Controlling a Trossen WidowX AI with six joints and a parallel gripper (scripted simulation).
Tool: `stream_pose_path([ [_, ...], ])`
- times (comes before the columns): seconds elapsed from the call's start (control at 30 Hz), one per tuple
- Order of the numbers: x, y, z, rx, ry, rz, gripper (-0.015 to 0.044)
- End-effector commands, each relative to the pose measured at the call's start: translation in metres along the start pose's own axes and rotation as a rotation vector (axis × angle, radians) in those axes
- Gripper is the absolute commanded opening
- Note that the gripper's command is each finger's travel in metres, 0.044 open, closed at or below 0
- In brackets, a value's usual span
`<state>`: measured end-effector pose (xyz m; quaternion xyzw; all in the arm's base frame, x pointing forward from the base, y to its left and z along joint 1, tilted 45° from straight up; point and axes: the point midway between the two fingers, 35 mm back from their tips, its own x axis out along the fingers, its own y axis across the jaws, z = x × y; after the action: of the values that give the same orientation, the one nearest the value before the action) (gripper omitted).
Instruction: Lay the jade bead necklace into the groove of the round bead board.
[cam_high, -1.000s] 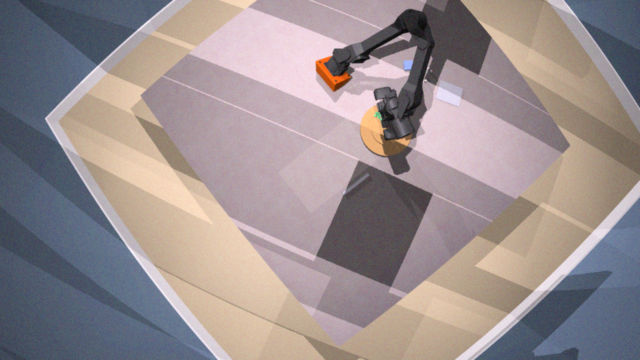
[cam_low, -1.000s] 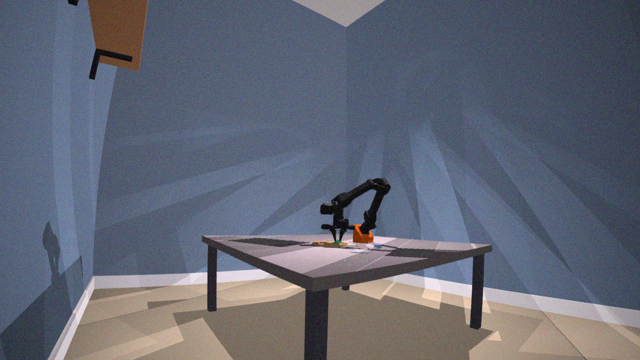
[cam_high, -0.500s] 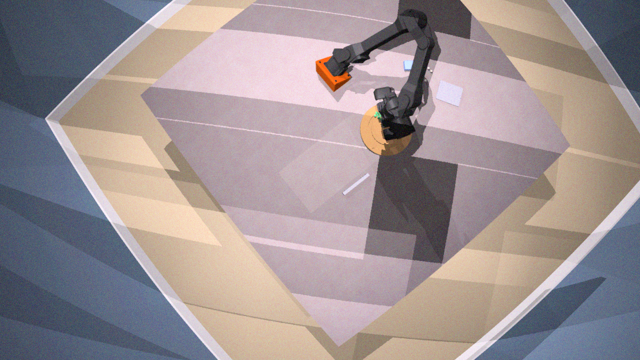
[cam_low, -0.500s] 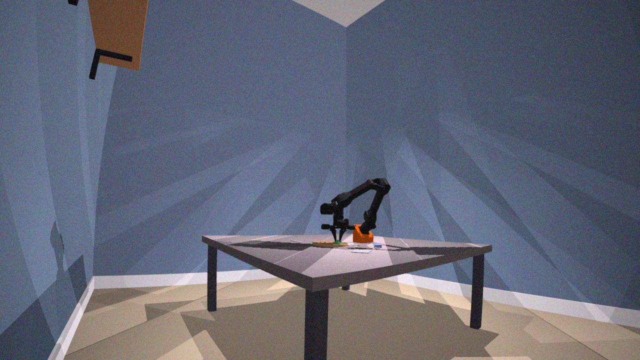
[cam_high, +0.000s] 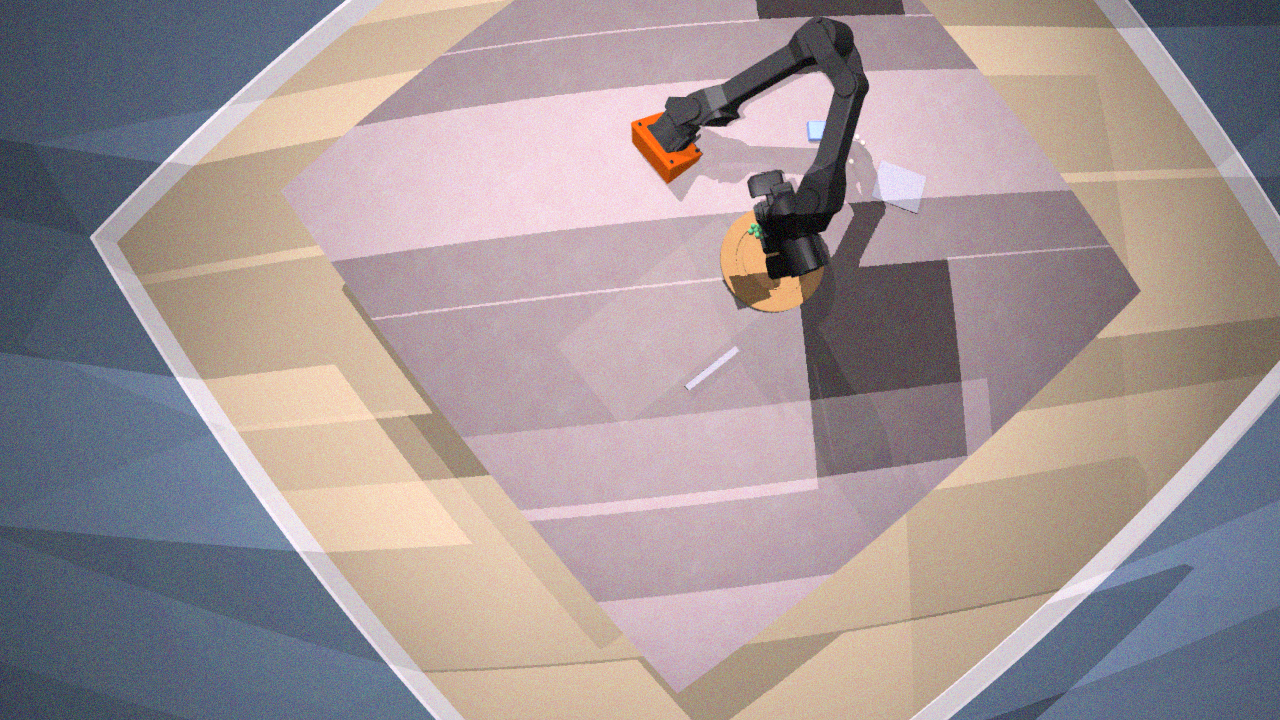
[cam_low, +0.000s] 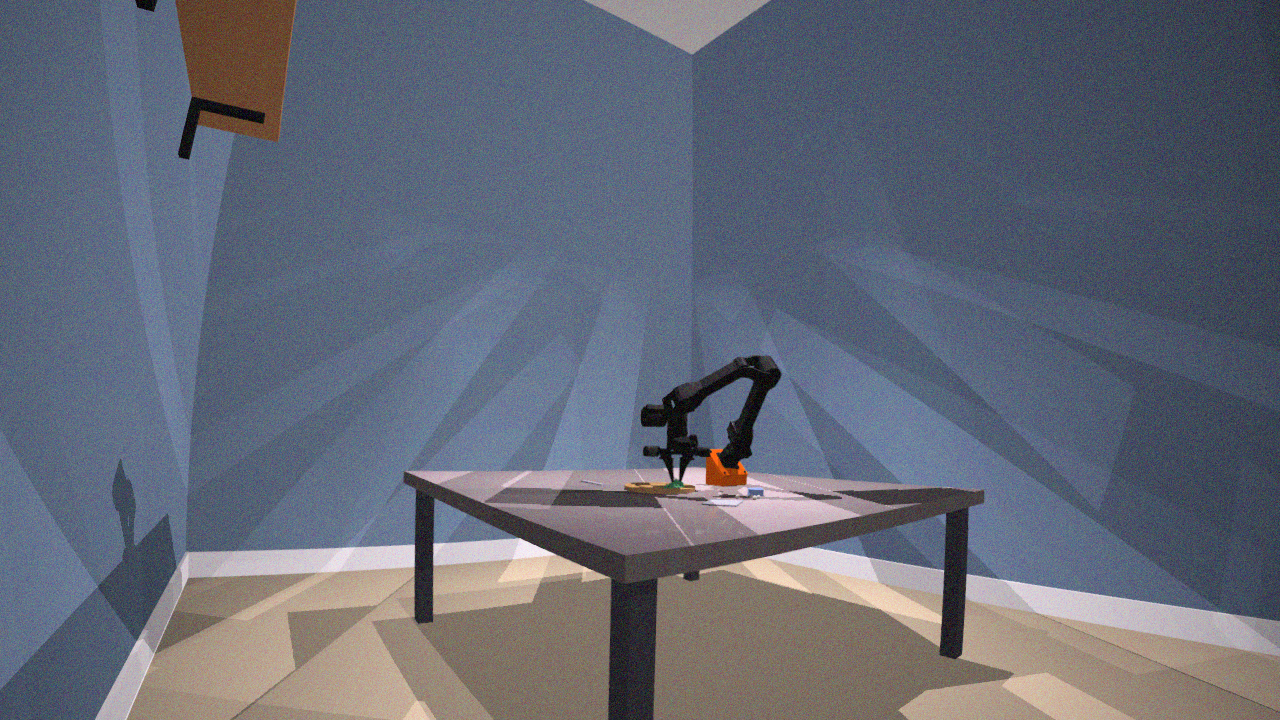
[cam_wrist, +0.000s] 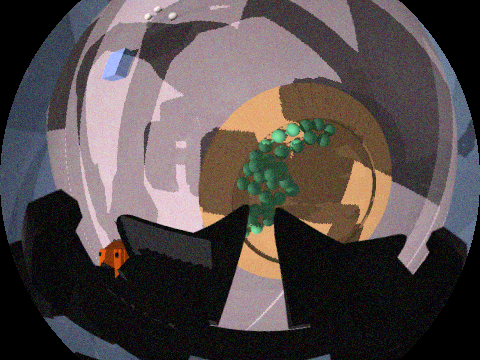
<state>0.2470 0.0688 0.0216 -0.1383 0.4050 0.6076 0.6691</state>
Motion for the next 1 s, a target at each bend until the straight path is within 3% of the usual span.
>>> stream_pose_path([
  [0.0, -0.007, -0.001, 0.001, -0.007, 0.0, -0.007, 0.0],
  [0.97, 0.004, -0.021, -0.027, -0.007, 0.001, -0.008, 0.0],
])
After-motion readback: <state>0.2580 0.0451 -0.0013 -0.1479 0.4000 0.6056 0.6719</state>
